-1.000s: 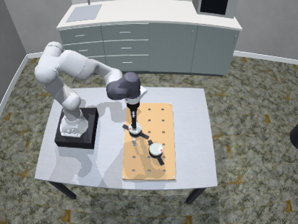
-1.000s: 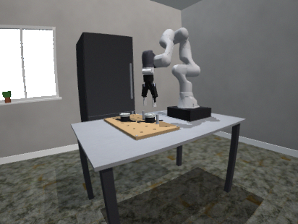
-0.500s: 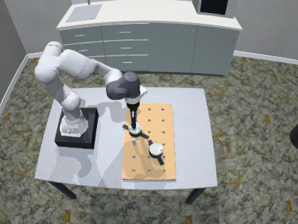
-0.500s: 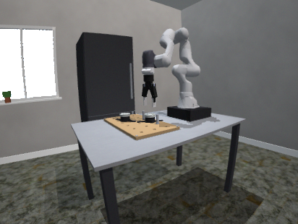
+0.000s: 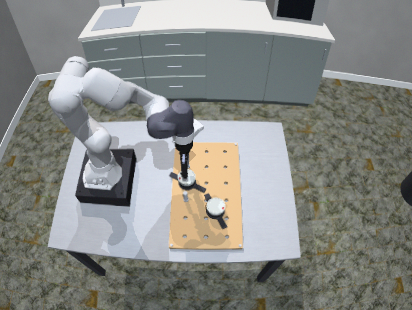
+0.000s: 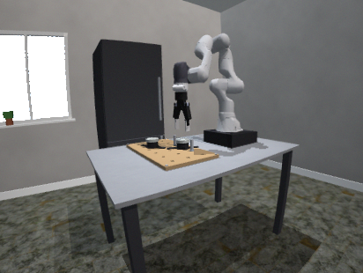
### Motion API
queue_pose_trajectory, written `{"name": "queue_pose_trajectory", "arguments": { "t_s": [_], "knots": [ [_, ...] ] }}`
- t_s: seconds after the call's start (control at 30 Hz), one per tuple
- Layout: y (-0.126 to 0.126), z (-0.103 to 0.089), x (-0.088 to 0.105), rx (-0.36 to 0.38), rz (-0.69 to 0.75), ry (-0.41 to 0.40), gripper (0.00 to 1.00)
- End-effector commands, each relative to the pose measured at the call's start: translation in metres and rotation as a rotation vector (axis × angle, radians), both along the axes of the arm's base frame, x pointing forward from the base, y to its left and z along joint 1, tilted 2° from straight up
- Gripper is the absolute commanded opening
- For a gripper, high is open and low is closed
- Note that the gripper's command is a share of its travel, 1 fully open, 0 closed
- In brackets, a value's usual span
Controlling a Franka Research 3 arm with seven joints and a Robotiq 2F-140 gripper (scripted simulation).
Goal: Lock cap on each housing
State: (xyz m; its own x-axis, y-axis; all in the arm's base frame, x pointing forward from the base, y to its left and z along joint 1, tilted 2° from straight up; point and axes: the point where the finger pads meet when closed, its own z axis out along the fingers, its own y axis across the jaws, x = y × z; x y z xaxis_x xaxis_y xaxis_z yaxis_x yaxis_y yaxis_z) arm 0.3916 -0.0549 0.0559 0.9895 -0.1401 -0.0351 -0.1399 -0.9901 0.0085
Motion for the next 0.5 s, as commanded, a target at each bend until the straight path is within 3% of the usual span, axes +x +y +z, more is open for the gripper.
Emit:
{"name": "queue_pose_trajectory", "arguments": {
  "t_s": [0.0,0.47],
  "knots": [
    [0.001,-0.003,0.001,0.002,-0.004,-0.005,0.78],
    [0.001,-0.017,0.0,0.002,-0.004,-0.005,0.78]
  ]
}}
